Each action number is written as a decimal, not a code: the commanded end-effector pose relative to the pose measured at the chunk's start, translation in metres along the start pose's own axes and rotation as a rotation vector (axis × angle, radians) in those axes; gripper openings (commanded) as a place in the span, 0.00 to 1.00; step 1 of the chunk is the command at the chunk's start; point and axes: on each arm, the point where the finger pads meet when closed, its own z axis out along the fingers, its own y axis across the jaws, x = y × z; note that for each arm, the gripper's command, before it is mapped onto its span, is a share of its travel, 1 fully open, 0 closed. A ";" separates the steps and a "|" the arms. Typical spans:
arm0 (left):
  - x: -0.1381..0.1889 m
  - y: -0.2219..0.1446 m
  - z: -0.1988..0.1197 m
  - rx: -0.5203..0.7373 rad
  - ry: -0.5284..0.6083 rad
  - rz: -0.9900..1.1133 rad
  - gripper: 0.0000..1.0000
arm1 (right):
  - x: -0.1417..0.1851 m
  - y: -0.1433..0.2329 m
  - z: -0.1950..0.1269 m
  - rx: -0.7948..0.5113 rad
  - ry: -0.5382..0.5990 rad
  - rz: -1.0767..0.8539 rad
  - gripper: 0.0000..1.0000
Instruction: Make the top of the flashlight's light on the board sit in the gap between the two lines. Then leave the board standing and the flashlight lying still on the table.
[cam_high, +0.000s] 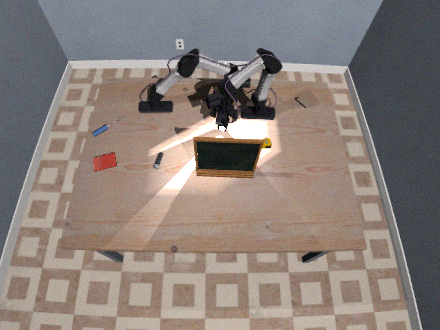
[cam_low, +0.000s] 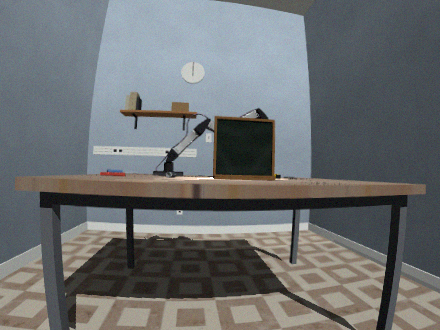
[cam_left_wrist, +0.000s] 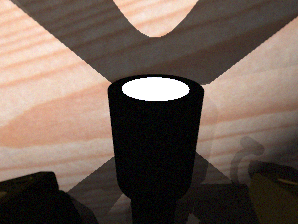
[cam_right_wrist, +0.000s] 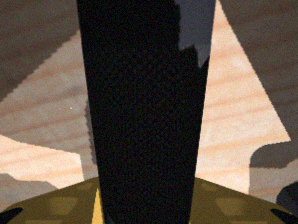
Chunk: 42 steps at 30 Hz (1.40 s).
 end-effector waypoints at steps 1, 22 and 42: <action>0.002 0.006 0.000 -0.101 -0.002 -0.027 1.00 | -0.005 -0.006 -0.009 0.020 -0.016 0.023 0.30; 0.004 0.000 0.033 -0.046 0.024 0.001 1.00 | -0.005 -0.006 -0.009 0.020 -0.016 0.023 0.30; 0.004 0.001 0.059 -0.043 0.022 0.004 1.00 | -0.005 -0.006 -0.009 0.020 -0.016 0.023 0.30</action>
